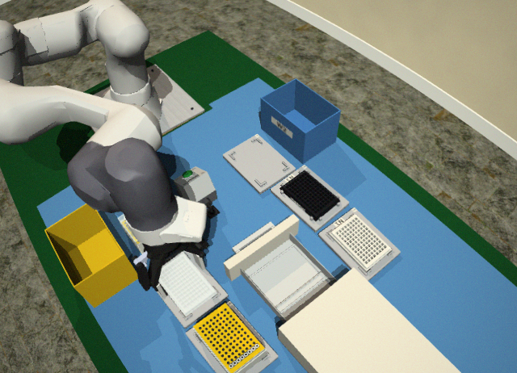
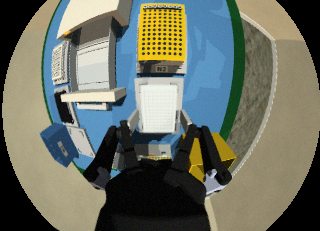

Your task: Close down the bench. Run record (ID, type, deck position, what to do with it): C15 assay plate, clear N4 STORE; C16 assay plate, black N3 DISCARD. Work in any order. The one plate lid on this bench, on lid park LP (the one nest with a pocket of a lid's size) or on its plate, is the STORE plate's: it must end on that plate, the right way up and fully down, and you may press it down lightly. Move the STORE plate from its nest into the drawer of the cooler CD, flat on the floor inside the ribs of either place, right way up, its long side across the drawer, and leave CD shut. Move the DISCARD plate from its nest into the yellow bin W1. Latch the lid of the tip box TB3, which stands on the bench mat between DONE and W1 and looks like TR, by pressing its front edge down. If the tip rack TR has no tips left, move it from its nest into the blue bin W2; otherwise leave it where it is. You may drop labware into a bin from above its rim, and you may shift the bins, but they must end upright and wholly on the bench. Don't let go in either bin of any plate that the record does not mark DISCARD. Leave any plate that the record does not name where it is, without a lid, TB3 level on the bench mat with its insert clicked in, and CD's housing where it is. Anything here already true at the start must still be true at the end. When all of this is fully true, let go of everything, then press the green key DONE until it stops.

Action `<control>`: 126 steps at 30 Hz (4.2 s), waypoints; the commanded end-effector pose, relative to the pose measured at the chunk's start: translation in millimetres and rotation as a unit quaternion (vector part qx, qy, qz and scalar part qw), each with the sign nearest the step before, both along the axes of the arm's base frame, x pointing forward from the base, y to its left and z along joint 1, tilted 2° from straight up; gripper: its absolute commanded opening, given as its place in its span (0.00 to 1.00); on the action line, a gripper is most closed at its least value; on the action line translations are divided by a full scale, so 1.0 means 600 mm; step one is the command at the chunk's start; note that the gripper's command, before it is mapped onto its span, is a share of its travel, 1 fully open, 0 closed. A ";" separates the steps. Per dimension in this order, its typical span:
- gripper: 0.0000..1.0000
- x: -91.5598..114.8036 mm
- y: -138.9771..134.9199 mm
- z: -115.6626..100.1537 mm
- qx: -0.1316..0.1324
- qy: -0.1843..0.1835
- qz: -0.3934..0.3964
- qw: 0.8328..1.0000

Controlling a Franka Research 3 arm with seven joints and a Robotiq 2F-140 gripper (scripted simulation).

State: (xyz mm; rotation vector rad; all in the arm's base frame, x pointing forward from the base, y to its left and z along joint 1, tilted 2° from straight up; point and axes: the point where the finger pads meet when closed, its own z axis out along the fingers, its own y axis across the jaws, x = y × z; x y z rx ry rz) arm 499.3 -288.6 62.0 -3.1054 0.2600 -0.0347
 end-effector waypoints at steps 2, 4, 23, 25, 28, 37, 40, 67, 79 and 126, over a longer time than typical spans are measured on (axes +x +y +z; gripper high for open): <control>0.66 0.004 0.002 -0.009 -0.001 -0.003 -0.002 1.000; 0.66 0.004 0.002 -0.011 -0.001 -0.003 -0.002 1.000; 0.66 0.004 0.002 -0.022 -0.001 -0.003 -0.002 1.000; 0.66 0.005 0.002 -0.027 -0.001 -0.003 -0.002 1.000; 0.66 0.005 0.002 -0.034 -0.001 -0.003 -0.002 1.000; 0.66 0.005 0.003 -0.045 -0.001 -0.003 -0.002 1.000; 0.66 0.005 0.003 -0.045 -0.001 -0.003 -0.002 1.000; 0.00 0.005 0.003 -0.045 -0.001 -0.003 -0.002 1.000; 0.00 0.005 0.003 -0.045 -0.001 -0.003 -0.002 1.000; 0.00 0.004 0.002 -0.015 -0.001 -0.003 -0.002 1.000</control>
